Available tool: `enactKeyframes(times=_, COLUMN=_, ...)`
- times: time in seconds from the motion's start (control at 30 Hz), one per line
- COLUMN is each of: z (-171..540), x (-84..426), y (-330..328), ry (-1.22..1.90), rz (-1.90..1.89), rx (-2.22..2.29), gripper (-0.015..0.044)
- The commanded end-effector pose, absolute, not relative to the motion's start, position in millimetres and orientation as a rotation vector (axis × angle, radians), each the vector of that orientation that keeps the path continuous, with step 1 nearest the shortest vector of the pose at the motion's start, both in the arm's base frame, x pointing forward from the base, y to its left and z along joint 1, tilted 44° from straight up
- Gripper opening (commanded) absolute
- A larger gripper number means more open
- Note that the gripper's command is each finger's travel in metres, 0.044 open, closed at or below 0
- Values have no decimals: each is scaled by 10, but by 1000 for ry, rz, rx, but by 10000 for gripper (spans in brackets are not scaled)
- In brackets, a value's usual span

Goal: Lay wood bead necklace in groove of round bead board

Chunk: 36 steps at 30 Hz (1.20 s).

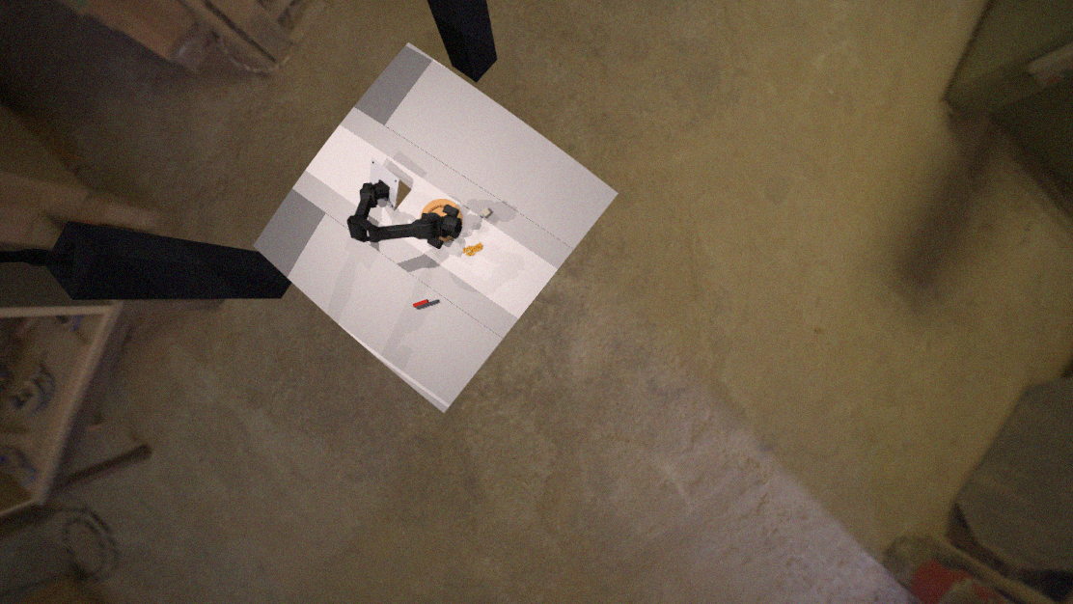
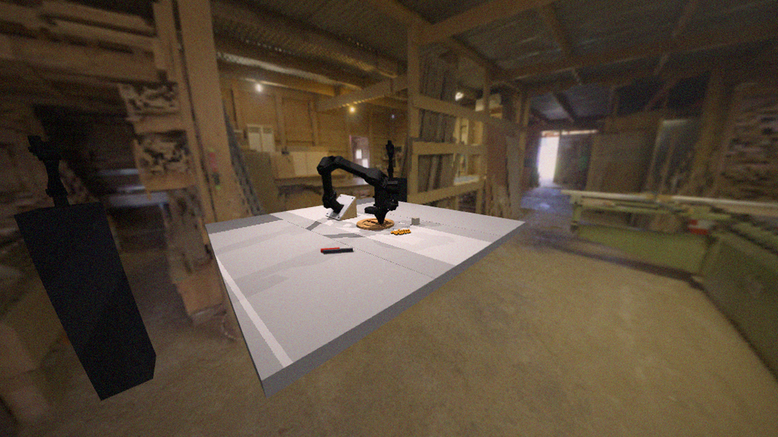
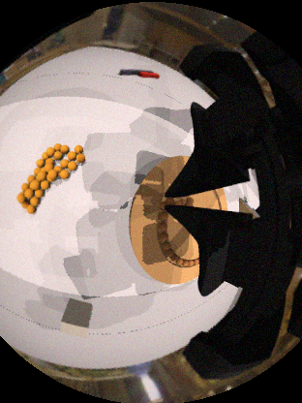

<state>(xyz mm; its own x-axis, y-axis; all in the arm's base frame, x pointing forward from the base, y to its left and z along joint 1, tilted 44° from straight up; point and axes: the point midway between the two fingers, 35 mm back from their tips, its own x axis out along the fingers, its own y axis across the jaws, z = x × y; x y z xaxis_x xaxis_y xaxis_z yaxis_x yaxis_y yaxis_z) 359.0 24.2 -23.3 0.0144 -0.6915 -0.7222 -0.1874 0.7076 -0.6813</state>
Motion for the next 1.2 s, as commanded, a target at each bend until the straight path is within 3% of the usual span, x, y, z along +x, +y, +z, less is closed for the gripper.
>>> enactKeyframes(times=0.0, z=-232, x=3591, y=243, ry=1539, rz=-455, rx=-746, gripper=79)
enactKeyframes(times=0.47, z=-150, x=3583, y=309, ry=1545, rz=-459, rx=-747, gripper=440)
enactKeyframes(times=1.17, z=-131, x=3574, y=319, ry=1546, rz=-459, rx=-747, gripper=440)
